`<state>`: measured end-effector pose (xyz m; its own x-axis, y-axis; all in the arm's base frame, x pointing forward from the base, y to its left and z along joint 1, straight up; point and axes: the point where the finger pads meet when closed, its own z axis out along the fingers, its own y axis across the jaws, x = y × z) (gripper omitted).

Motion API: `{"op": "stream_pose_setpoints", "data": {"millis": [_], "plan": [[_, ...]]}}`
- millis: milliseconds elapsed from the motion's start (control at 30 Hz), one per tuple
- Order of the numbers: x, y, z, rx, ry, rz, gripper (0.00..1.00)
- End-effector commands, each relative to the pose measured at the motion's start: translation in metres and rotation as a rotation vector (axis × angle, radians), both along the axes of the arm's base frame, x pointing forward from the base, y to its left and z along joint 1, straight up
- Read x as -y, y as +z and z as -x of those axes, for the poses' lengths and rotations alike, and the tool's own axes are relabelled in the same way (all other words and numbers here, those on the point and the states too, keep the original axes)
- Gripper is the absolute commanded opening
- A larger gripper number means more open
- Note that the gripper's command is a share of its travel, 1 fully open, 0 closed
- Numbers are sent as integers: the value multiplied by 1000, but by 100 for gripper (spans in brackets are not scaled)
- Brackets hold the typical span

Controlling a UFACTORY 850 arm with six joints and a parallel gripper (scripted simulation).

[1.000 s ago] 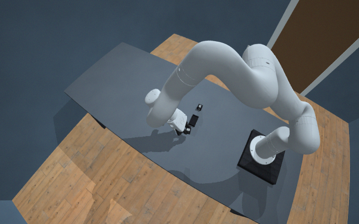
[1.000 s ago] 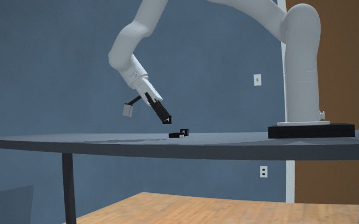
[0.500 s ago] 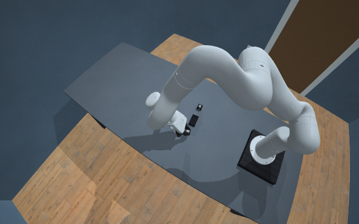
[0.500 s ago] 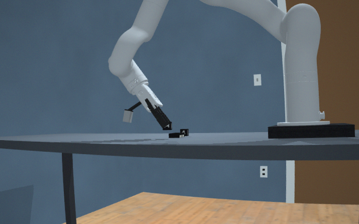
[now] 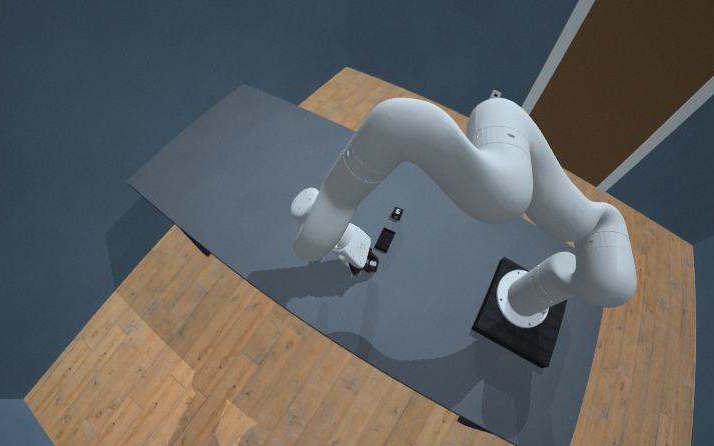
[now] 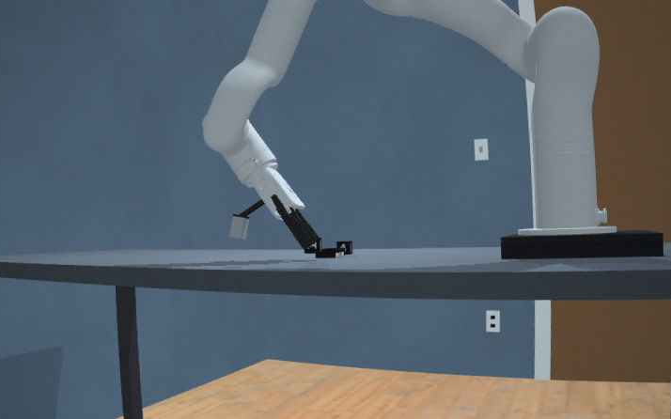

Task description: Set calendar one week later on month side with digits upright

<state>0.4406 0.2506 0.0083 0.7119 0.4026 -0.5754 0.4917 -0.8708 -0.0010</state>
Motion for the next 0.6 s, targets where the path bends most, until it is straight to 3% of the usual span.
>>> {"op": "stream_pose_setpoints", "data": {"millis": [0, 567], "plan": [[-1, -4, -1, 2, 0, -1, 27], [-1, -7, -1, 2, 0, -1, 27]]}}
